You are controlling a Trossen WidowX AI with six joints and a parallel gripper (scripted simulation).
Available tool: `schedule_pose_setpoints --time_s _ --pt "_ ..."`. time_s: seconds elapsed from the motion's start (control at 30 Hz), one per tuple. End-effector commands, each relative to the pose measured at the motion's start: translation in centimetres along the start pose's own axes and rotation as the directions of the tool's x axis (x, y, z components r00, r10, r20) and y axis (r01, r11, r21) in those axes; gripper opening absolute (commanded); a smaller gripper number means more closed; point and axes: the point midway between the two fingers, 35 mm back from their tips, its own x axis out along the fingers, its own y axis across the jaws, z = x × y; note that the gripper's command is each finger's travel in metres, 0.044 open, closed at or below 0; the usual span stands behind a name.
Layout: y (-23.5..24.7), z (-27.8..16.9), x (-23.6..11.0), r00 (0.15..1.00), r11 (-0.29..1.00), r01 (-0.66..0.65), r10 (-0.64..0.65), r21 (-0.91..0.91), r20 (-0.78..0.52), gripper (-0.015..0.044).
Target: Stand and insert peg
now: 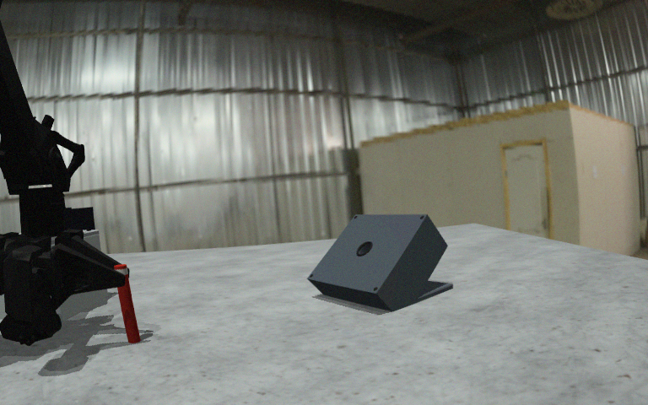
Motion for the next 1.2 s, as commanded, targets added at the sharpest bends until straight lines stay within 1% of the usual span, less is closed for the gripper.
schedule_pose_setpoints --time_s 0.0,0.3,0.6,0.67,0.87,1.03,1.17 --pt "0.0 0.0 0.0 1.0 1.0 0.001 -0.001 0.0 0.001 0.0209" --pt "0.0 0.0 0.0 1.0 1.0 0.001 -0.001 0.0 0.001 0.044" --pt "0.0 0.0 0.0 1.0 1.0 0.001 -0.001 0.0 0.001 0.044" --pt "0.2 -0.7 -0.2 1.0 1.0 0.001 -0.001 0.0 0.001 0.044" --pt "1.2 -7.1 -1.5 1.0 1.0 0.0 0.0 -0.002 0.002 0.044" --pt "0.4 -12.9 -2.5 1.0 1.0 0.0 0.0 -0.002 0.002 0.044" --pt "-0.4 -15.6 -2.8 1.0 1.0 0.0 0.0 -0.002 0.001 0.044"
